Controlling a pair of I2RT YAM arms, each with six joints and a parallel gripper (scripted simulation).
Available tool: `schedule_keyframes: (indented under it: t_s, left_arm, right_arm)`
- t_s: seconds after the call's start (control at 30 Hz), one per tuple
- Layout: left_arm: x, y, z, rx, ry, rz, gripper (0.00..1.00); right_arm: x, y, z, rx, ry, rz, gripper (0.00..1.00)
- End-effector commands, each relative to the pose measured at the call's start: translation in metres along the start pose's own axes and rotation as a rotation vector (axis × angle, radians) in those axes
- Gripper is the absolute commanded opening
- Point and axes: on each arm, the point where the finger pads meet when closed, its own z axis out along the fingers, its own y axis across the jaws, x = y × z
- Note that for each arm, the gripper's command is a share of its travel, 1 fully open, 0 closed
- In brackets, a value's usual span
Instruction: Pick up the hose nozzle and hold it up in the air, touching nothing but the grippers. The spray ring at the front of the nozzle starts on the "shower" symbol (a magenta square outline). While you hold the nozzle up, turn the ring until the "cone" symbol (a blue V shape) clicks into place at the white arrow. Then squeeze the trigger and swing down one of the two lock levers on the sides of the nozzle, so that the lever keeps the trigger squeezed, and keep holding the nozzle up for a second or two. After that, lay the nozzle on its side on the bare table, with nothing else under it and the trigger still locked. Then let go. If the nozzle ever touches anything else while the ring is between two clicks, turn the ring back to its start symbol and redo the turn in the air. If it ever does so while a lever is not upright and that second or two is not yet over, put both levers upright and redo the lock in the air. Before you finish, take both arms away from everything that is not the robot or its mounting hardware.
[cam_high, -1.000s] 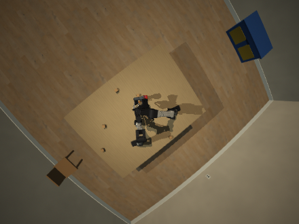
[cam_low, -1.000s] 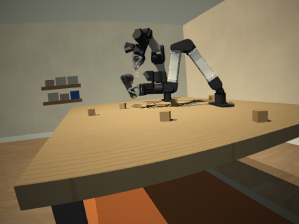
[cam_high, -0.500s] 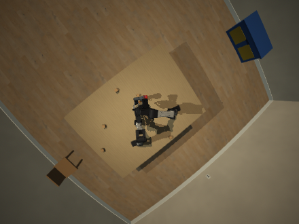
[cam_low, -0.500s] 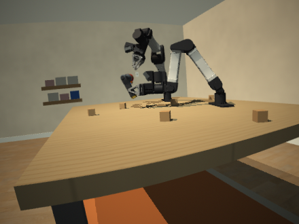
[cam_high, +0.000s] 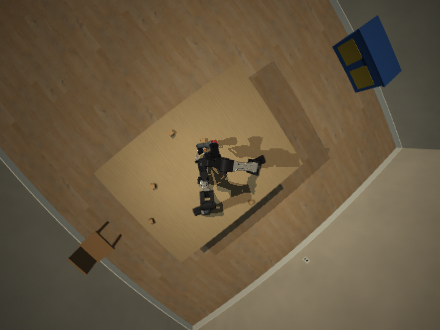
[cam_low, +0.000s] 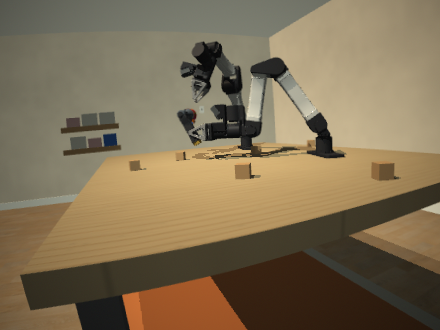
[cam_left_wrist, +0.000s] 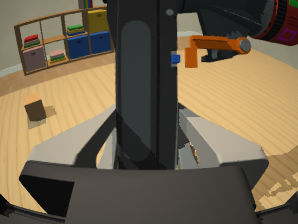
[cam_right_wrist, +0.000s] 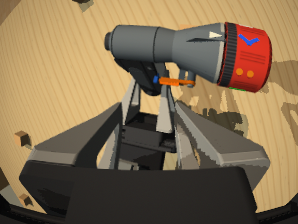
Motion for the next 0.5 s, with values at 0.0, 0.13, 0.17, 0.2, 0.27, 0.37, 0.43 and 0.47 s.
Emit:
schedule_keyframes:
  t_s: [0.0, 0.13, 0.17, 0.2, 0.27, 0.37, 0.43, 0.47]
  left_arm:
    - [-0.057, 0.000, 0.006, -0.009, -0.168, -0.025, 0.36]
    - [-0.057, 0.001, 0.006, -0.010, -0.168, -0.024, 0.36]
    - [-0.057, 0.001, 0.006, -0.010, -0.168, -0.024, 0.36]
    - [-0.057, 0.001, 0.006, -0.011, -0.168, -0.024, 0.36]
    - [-0.057, 0.001, 0.006, -0.011, -0.168, -0.024, 0.36]
    - [-0.057, 0.001, 0.006, -0.011, -0.168, -0.024, 0.36]
    - [-0.057, 0.002, 0.006, -0.012, -0.168, -0.024, 0.36]
    - [-0.057, 0.002, 0.006, -0.012, -0.168, -0.024, 0.36]
  right_arm:
    - [-0.021, 0.002, -0.010, -0.077, -0.028, -0.005, 0.37]
    - [-0.035, -0.002, -0.013, -0.105, -0.046, -0.006, 0.37]
    - [-0.039, -0.003, -0.013, -0.111, -0.051, -0.006, 0.37]
    - [-0.042, -0.004, -0.014, -0.117, -0.057, -0.007, 0.37]
    - [-0.050, -0.006, -0.015, -0.132, -0.070, -0.008, 0.37]
    - [-0.054, -0.007, -0.016, -0.138, -0.076, -0.009, 0.37]
    - [-0.062, -0.010, -0.018, -0.152, -0.092, -0.007, 0.37]
    - [-0.068, -0.012, -0.019, -0.162, -0.103, -0.010, 0.37]
